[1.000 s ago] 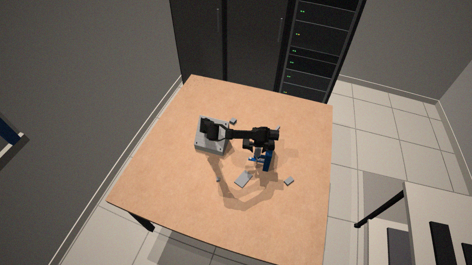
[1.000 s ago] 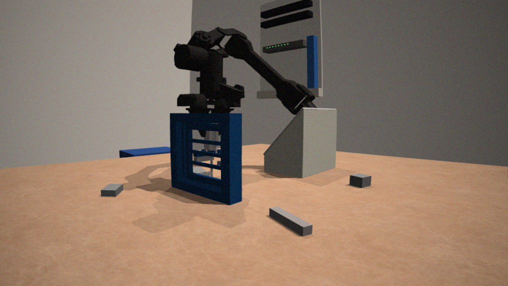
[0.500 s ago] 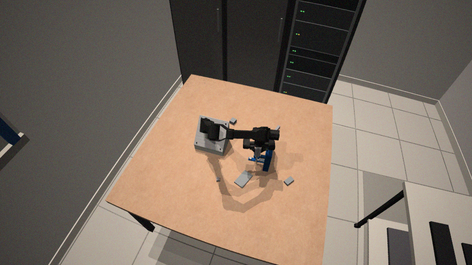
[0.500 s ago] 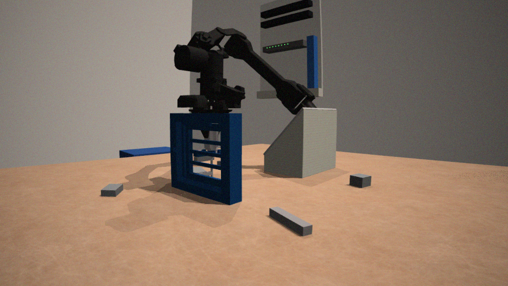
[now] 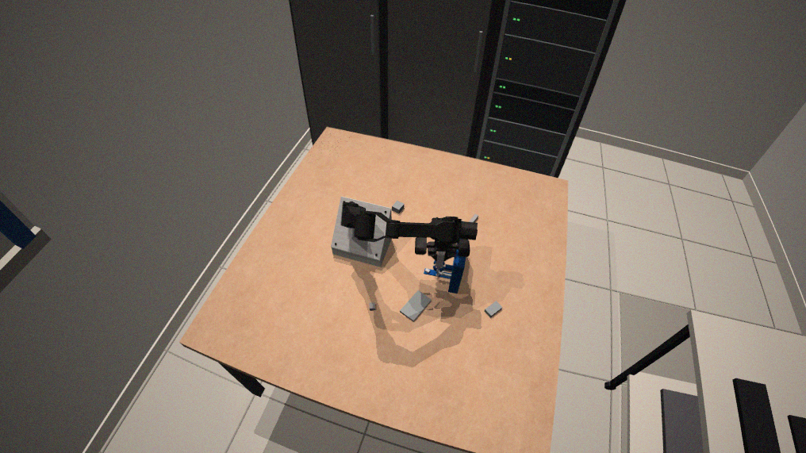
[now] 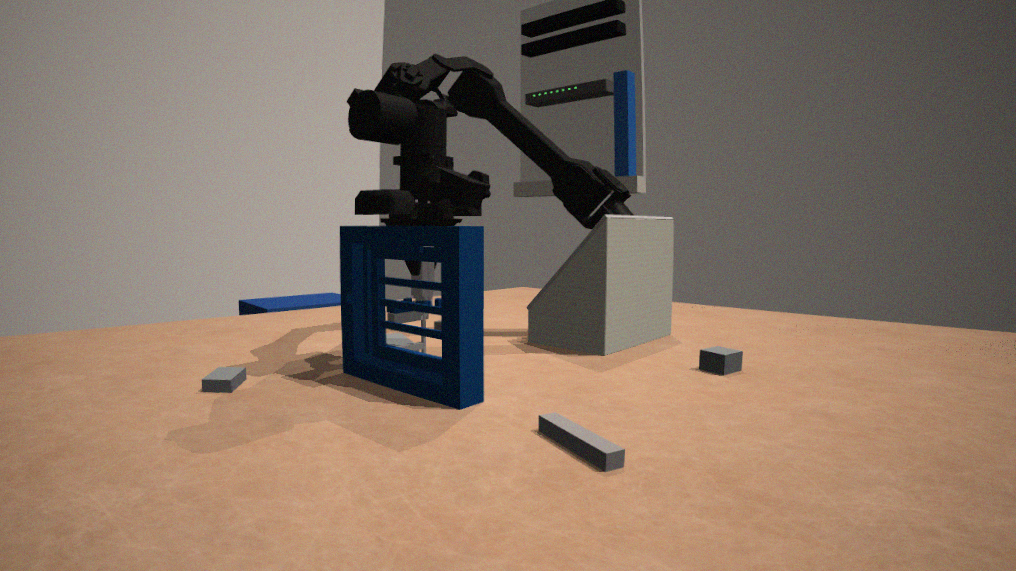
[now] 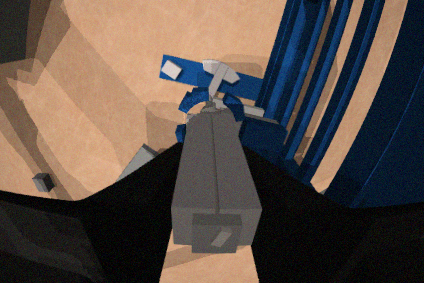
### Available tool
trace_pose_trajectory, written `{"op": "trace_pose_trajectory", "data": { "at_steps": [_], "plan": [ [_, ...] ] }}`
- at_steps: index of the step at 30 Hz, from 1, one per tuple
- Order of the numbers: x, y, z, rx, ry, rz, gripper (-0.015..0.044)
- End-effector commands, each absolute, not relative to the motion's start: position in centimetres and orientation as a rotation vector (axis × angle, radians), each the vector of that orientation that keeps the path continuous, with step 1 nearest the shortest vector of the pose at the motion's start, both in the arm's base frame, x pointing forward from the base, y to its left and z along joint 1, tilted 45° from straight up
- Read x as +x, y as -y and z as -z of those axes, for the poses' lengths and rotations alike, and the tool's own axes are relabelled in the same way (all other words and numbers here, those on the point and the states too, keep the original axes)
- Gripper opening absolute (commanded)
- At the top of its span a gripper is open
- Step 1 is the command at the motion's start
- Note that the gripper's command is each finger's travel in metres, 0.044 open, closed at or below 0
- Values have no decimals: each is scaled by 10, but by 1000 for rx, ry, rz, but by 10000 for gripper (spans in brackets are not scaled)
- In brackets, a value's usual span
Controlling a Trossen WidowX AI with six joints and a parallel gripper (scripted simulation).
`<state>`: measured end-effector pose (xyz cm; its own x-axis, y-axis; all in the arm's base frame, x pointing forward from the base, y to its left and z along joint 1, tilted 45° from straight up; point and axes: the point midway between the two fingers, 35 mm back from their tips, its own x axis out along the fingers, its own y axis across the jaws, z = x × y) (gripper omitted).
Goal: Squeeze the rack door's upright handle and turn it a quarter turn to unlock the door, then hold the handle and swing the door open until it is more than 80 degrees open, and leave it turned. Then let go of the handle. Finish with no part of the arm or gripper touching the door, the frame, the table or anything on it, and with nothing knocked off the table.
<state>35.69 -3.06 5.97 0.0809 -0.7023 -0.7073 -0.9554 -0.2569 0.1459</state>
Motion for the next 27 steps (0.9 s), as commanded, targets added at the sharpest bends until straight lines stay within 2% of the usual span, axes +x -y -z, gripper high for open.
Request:
{"op": "trace_pose_trajectory", "data": {
  "at_steps": [1, 6, 27],
  "plan": [
    [357, 30, -59, -2009, -1640, -990, 56],
    [357, 30, -59, -2009, -1640, -990, 24],
    [343, 28, -55, -1774, -1678, -648, 24]
  ]
}}
